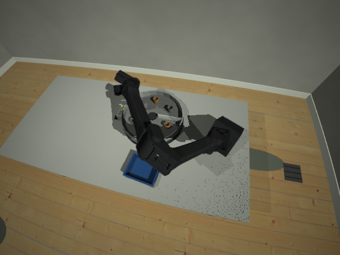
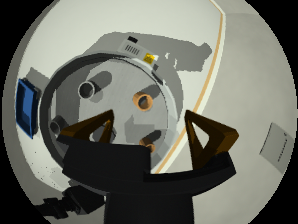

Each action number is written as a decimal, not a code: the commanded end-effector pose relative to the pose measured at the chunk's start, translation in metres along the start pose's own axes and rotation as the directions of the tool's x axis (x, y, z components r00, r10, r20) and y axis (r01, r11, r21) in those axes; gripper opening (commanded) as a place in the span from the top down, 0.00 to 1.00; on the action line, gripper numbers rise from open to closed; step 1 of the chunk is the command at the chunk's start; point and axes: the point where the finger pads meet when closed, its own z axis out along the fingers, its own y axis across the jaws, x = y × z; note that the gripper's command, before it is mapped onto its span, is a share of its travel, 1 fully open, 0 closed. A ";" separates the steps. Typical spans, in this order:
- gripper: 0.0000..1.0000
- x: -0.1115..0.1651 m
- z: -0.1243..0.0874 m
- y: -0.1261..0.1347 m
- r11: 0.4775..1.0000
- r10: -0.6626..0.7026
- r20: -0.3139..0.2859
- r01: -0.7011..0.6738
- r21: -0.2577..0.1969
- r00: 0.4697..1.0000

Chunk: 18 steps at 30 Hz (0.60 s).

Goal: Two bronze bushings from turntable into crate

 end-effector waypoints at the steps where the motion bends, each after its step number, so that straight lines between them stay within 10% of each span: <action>1: 0.00 -0.003 -0.004 -0.003 1.000 -0.003 0.005 0.003 0.008 1.000; 18: 0.00 -0.009 -0.007 -0.006 1.000 -0.007 0.011 0.007 0.015 1.000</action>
